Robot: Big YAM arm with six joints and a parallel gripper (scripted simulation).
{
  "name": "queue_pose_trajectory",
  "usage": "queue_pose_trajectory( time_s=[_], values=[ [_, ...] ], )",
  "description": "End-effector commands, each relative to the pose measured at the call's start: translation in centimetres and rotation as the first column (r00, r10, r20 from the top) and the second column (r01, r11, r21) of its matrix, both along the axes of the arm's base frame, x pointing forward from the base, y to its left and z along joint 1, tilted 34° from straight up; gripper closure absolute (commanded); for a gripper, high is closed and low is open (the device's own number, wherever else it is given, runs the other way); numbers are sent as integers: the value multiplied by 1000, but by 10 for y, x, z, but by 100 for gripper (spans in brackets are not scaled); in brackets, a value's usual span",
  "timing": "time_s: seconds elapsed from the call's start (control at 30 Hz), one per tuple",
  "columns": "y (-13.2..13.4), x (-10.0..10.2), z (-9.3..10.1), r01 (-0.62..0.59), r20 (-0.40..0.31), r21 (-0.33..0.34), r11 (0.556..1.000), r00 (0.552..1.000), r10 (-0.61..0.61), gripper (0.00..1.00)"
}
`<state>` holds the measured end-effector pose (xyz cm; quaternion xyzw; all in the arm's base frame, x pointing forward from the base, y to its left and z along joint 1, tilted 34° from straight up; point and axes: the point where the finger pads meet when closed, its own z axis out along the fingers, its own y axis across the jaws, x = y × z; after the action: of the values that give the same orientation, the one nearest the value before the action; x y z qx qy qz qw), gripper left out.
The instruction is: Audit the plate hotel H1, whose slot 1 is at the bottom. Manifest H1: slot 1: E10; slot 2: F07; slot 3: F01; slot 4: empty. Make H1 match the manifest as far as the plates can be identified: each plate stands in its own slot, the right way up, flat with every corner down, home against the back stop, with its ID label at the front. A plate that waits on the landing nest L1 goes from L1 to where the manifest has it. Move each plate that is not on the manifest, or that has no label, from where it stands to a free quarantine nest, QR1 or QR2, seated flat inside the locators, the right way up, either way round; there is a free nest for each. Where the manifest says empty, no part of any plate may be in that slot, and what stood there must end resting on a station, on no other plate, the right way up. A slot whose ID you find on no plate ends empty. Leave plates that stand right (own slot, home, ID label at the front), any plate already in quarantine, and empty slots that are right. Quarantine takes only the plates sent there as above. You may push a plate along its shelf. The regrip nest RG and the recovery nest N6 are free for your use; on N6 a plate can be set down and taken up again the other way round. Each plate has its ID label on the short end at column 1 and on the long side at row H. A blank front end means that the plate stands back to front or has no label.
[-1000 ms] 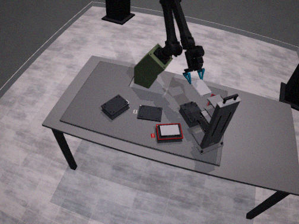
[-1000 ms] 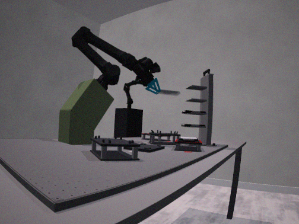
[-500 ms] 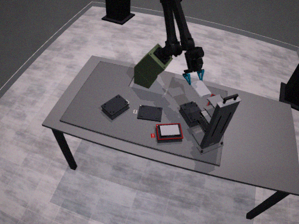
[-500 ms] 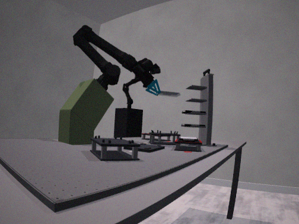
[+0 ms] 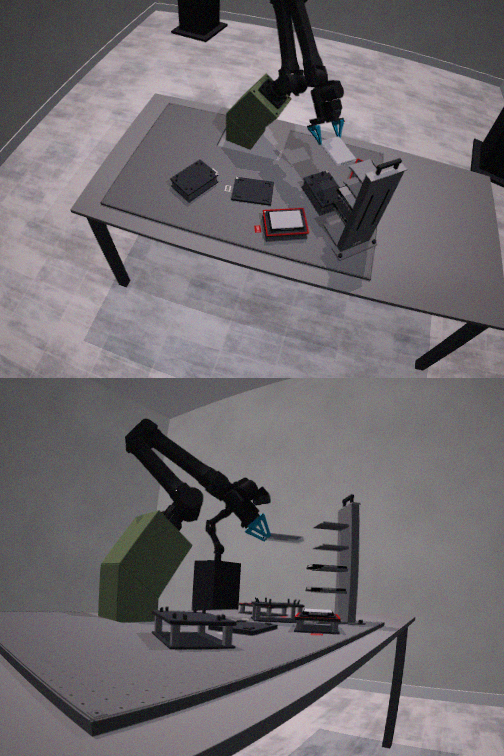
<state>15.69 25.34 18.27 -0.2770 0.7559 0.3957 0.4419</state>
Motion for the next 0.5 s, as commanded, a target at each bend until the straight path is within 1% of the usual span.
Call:
queue_pose_trajectory(
  time_s=[0.0,0.07,0.13,0.2,0.33,0.37,0.47],
  values=[
    [5,1,9,2,8,34,999,1000,-2,14],
    [5,1,7,2,6,32,999,1000,-3,14],
    [7,1,12,0,12,40,999,1000,0,14],
    [6,1,6,0,7,33,999,1000,0,14],
    [7,0,4,0,6,32,999,1000,0,14],
    [10,5,24,7,25,59,998,1000,-8,14],
    [9,1,9,0,12,41,999,1000,0,14]
  ],
)
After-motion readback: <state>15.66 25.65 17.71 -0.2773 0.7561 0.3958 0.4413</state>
